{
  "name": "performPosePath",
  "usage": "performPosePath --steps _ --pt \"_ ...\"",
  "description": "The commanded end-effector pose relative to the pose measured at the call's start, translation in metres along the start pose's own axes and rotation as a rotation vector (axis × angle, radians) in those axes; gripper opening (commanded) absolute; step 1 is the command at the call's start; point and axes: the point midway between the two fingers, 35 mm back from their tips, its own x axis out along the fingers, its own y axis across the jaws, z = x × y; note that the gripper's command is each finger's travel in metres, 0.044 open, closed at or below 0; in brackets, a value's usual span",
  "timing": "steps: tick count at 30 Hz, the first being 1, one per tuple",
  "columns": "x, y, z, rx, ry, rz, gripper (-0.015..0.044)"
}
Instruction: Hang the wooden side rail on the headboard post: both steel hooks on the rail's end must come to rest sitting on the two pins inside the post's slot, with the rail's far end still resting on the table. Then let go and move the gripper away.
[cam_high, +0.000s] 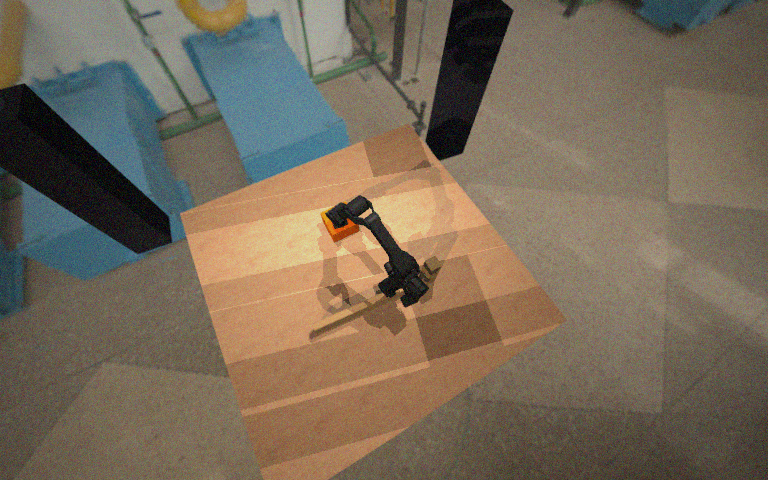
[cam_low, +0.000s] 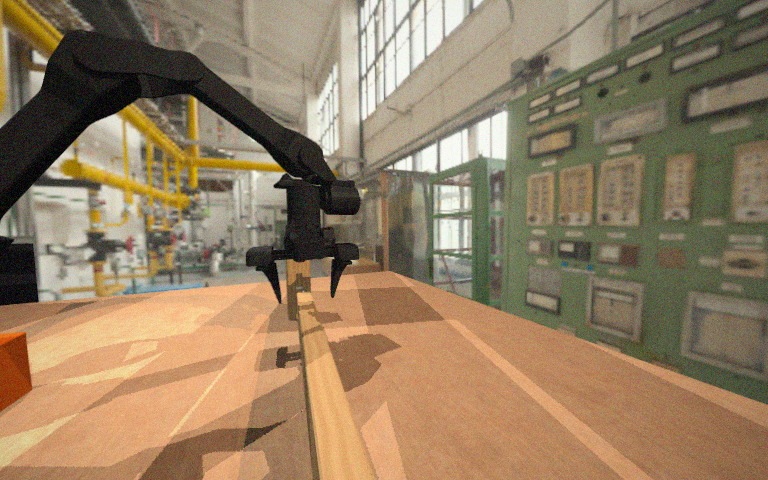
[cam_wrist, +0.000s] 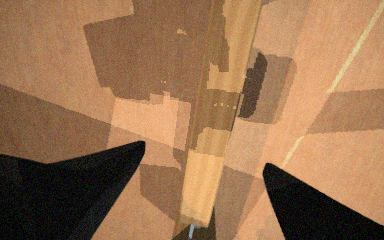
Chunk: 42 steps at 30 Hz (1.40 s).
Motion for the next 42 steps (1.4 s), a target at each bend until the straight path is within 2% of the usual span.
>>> performPosePath --steps 1,32,42 --pt "0.009 -0.001 0.001 -0.001 -0.006 -0.006 0.0440" --pt "0.053 -0.003 0.002 -0.001 -0.007 -0.006 0.0440" --pt "0.053 -0.003 0.002 -0.001 -0.007 -0.006 0.0177"
